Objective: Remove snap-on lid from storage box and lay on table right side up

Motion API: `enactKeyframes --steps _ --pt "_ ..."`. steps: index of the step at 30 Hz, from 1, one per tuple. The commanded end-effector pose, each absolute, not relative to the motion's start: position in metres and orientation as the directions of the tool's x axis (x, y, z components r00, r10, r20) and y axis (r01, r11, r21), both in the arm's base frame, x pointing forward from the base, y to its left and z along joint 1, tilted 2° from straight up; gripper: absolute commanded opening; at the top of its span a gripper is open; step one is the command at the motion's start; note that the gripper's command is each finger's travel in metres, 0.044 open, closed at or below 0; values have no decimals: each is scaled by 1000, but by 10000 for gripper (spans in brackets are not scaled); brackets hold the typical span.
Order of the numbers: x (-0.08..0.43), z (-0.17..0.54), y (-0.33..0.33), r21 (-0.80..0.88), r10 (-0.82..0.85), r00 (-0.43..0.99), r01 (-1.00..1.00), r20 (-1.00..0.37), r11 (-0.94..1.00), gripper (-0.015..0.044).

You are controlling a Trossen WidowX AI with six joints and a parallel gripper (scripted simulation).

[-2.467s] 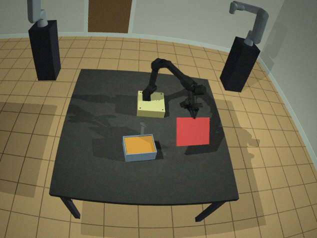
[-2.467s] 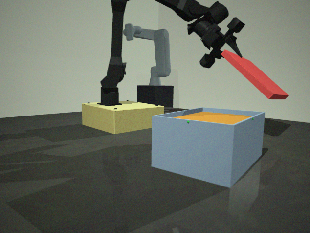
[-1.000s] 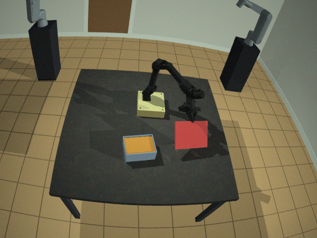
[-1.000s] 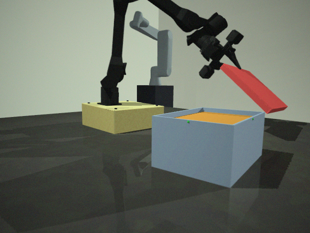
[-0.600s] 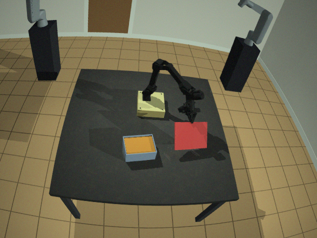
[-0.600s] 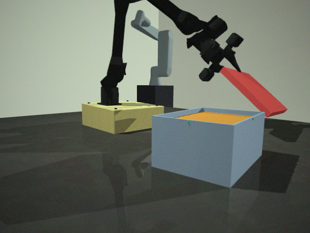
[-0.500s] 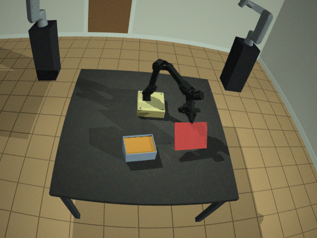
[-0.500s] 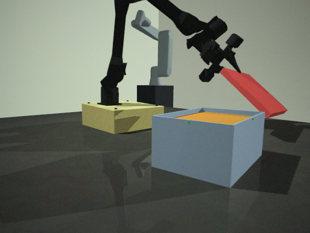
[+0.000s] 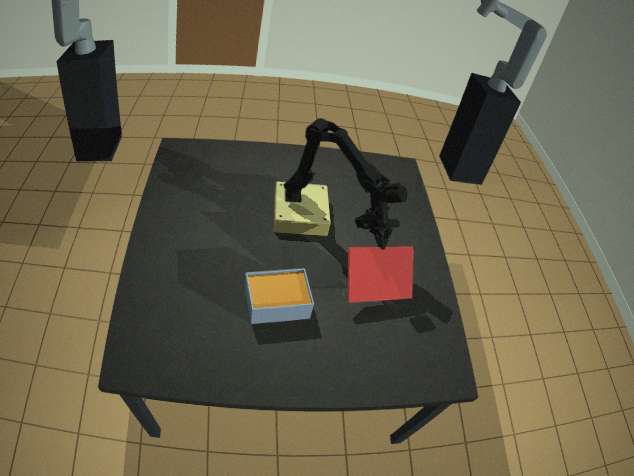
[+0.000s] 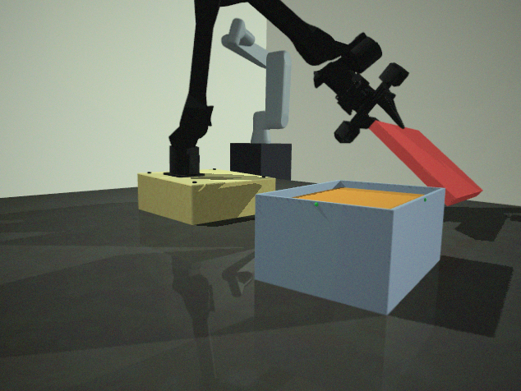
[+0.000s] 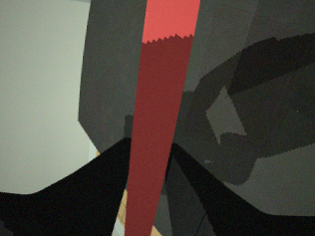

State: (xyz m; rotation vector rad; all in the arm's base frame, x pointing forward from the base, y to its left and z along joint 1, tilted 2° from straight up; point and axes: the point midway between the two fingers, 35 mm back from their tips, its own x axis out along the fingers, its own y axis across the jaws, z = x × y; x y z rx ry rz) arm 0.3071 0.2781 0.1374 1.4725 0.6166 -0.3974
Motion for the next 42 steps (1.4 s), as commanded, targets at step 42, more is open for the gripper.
enactKeyframes --steps 42 --pt "309 102 279 799 120 790 597 -601 71 0"
